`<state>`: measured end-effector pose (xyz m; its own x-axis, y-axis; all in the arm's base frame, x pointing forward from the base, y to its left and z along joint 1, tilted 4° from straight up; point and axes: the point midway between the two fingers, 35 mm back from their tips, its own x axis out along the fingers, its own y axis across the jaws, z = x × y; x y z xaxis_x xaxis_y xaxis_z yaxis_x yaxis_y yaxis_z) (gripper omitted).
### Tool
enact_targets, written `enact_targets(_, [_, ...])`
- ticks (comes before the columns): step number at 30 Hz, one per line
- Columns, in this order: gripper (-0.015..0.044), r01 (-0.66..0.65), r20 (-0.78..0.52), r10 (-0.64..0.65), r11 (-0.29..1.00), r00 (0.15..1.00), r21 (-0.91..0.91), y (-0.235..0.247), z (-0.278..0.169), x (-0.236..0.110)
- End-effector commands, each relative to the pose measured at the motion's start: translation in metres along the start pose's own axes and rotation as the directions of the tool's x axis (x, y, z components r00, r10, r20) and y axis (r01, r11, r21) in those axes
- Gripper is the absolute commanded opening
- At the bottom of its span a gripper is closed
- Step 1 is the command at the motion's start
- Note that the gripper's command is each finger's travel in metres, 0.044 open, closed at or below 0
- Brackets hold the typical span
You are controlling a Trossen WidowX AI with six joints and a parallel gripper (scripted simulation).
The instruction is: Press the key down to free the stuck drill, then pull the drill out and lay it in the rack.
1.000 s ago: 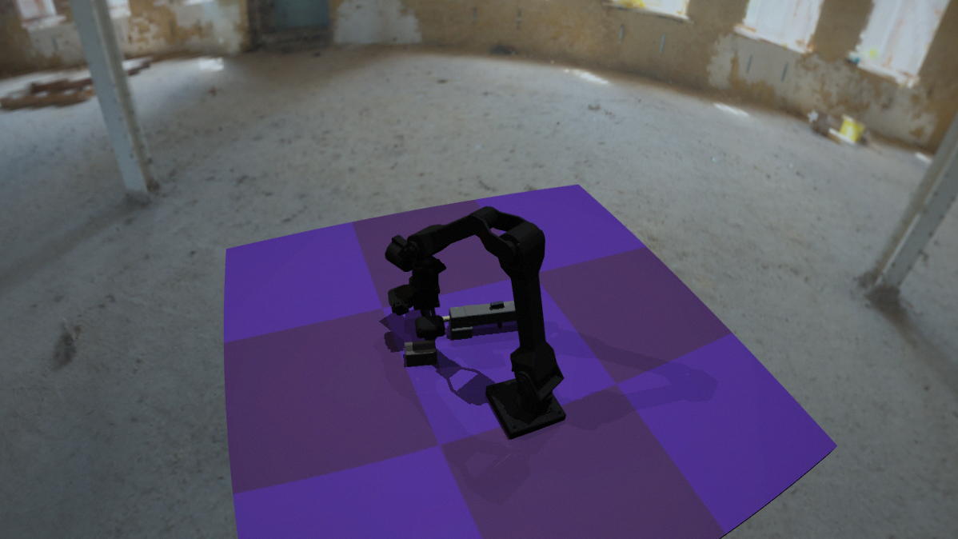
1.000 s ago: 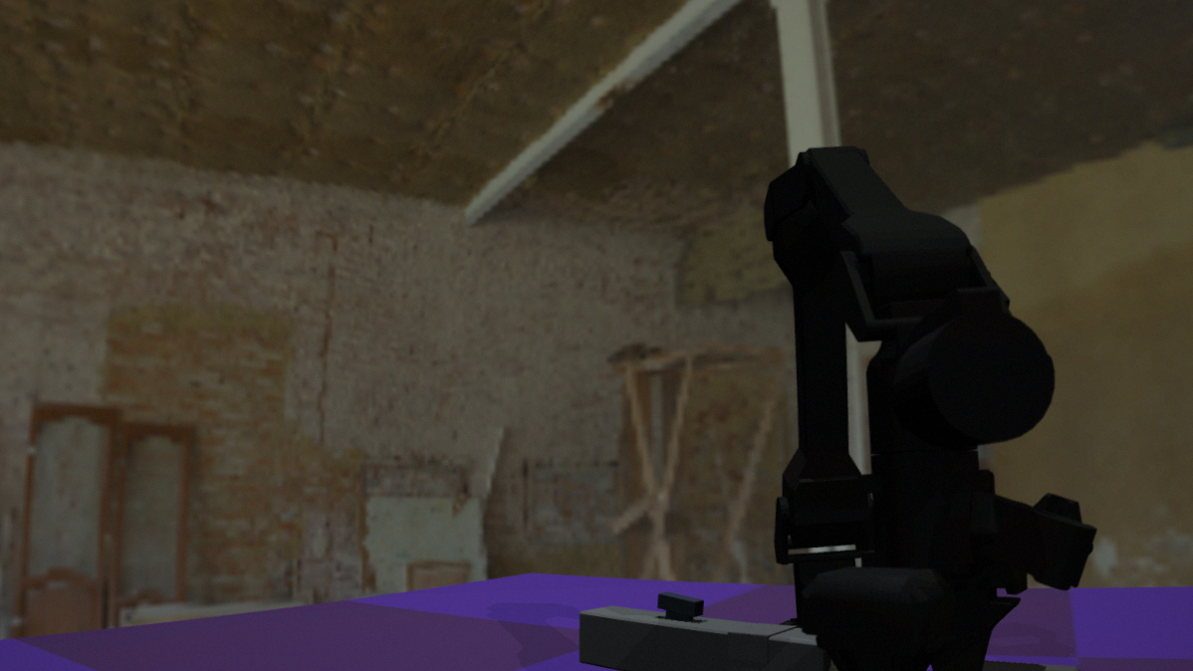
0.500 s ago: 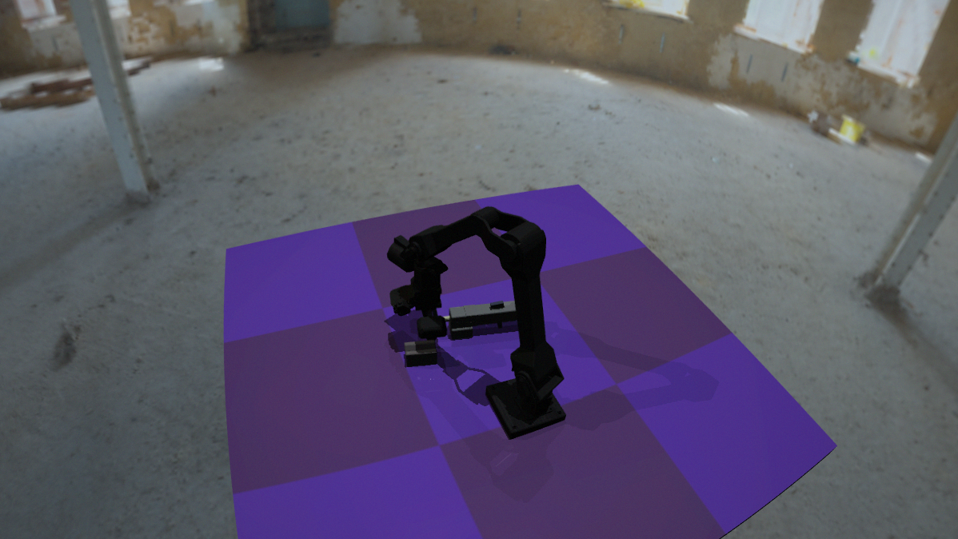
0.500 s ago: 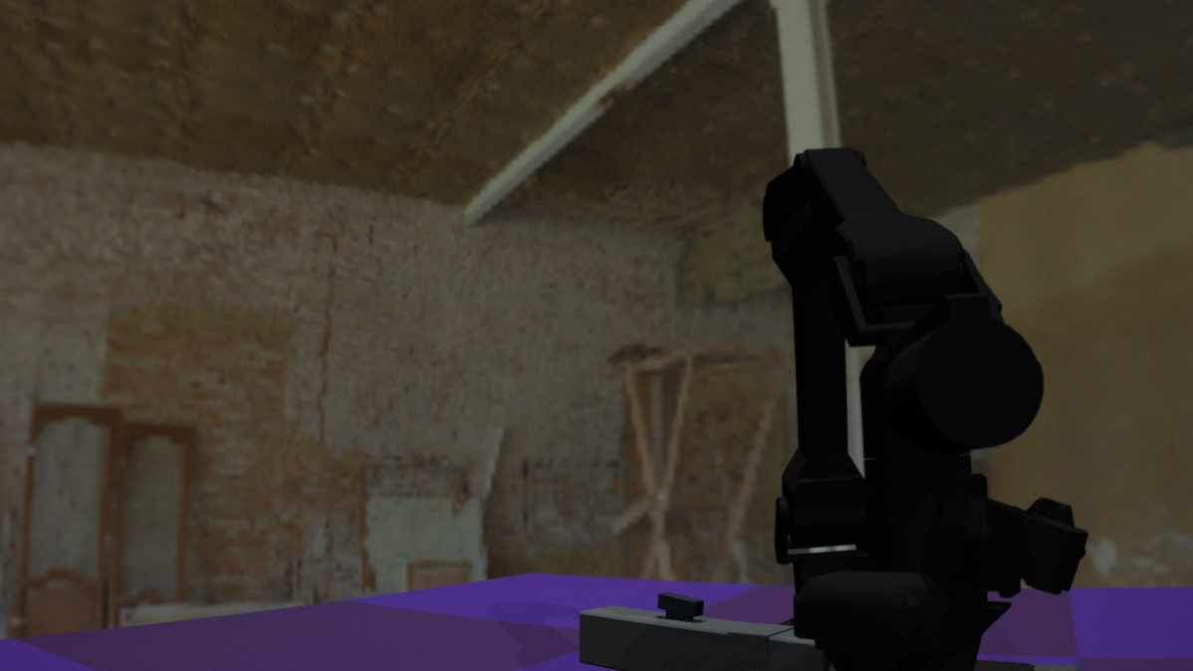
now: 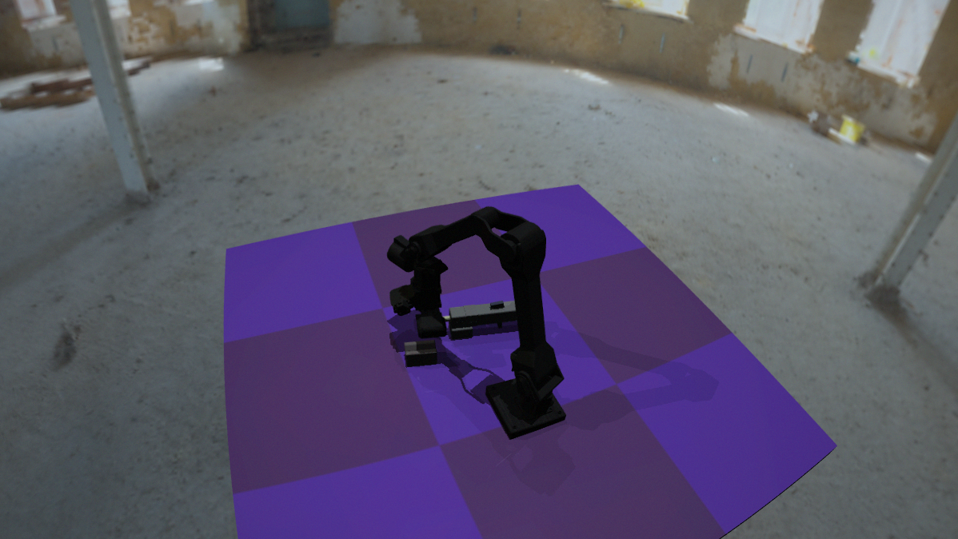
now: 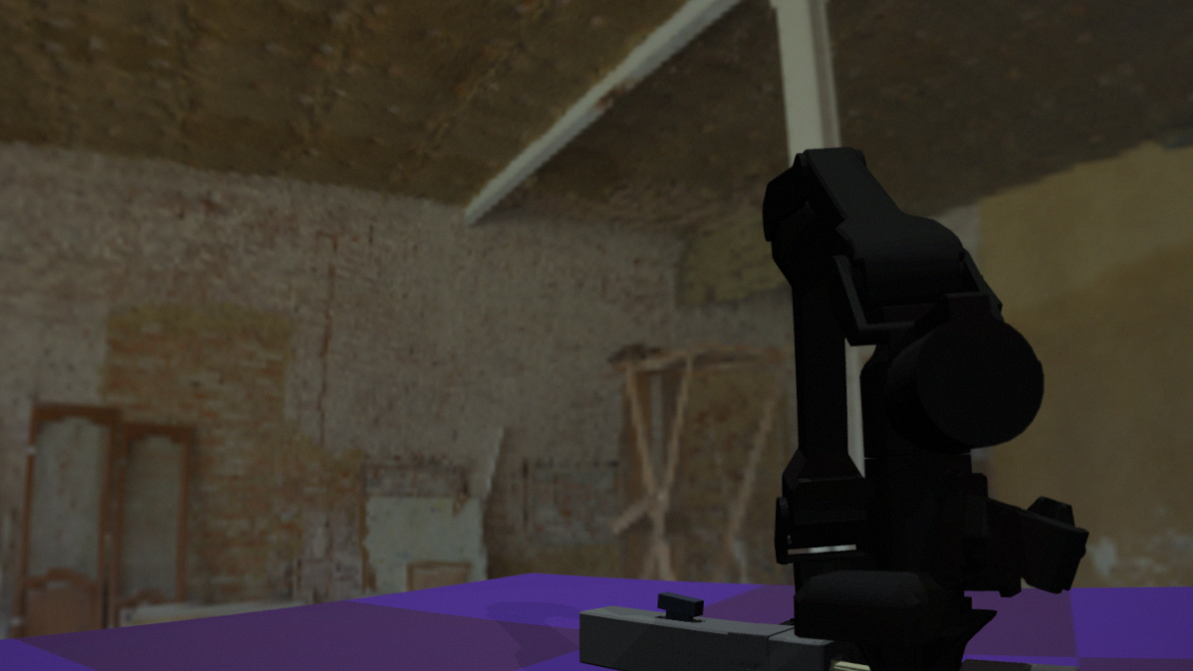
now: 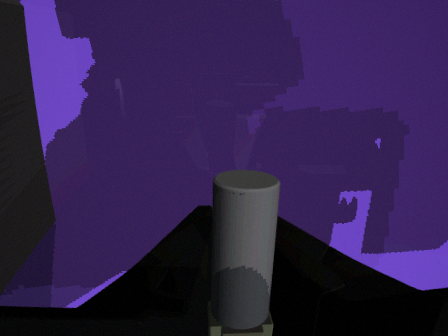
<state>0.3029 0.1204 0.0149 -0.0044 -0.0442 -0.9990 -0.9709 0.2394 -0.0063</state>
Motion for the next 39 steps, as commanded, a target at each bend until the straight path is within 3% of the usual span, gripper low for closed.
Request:
enact_targets(1, [0.0, 0.0, 0.0, 0.0, 1.0, 1.0, 0.0, 0.0, 0.0, 0.0])
enact_targets(39, [0.0, -0.003, 0.0, 0.003, 1.0, 1.0, -0.003, 0.001, 0.035, -0.003])
